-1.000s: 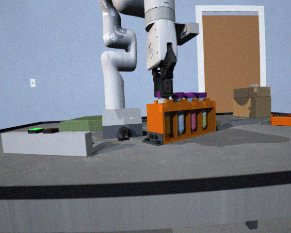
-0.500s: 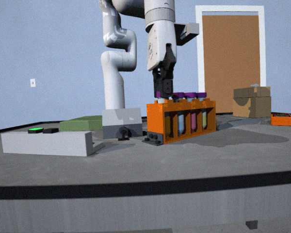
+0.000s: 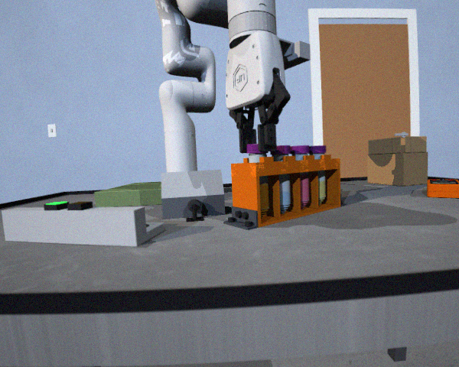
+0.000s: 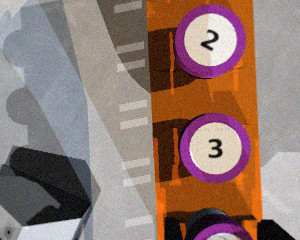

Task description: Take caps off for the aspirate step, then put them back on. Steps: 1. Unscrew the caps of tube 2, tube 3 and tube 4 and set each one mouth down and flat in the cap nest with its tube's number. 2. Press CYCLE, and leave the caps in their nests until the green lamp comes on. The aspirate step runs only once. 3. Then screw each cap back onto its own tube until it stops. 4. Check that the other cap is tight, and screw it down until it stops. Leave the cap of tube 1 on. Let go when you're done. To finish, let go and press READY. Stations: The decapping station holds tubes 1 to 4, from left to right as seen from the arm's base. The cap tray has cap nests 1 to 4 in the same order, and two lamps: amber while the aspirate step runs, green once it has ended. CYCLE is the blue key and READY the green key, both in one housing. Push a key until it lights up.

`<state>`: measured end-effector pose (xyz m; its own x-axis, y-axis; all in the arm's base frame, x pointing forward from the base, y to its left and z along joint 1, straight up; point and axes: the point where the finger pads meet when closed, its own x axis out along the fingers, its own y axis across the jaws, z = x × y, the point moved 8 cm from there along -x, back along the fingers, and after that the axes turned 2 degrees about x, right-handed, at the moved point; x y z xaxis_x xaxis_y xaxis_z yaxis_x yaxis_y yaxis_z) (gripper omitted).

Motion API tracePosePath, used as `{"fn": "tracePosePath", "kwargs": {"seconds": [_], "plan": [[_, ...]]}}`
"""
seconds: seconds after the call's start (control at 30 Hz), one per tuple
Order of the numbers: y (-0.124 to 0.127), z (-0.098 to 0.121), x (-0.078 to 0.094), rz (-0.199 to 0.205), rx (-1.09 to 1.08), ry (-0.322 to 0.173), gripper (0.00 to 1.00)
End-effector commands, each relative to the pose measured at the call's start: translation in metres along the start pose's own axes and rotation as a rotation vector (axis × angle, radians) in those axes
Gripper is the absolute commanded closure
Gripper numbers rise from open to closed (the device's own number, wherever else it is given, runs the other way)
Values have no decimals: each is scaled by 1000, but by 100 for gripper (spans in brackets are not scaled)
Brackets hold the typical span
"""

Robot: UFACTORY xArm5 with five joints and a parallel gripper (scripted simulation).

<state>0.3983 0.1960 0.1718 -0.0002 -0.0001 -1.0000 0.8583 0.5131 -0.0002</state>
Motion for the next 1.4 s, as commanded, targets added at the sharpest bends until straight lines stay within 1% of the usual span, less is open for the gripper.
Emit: {"fn": "tracePosePath", "kwargs": {"seconds": [0.0, 0.2, 0.43, 0.47, 0.93, 1.37], "plan": [[1, 0, -1, 4, -230, 1, 54], [1, 0, -1, 4, -456, 0, 54], [1, 0, -1, 4, -456, 0, 54], [1, 0, -1, 4, -456, 0, 100], [1, 0, -1, 4, -456, 0, 100], [1, 0, -1, 4, -22, 1, 100]]}}
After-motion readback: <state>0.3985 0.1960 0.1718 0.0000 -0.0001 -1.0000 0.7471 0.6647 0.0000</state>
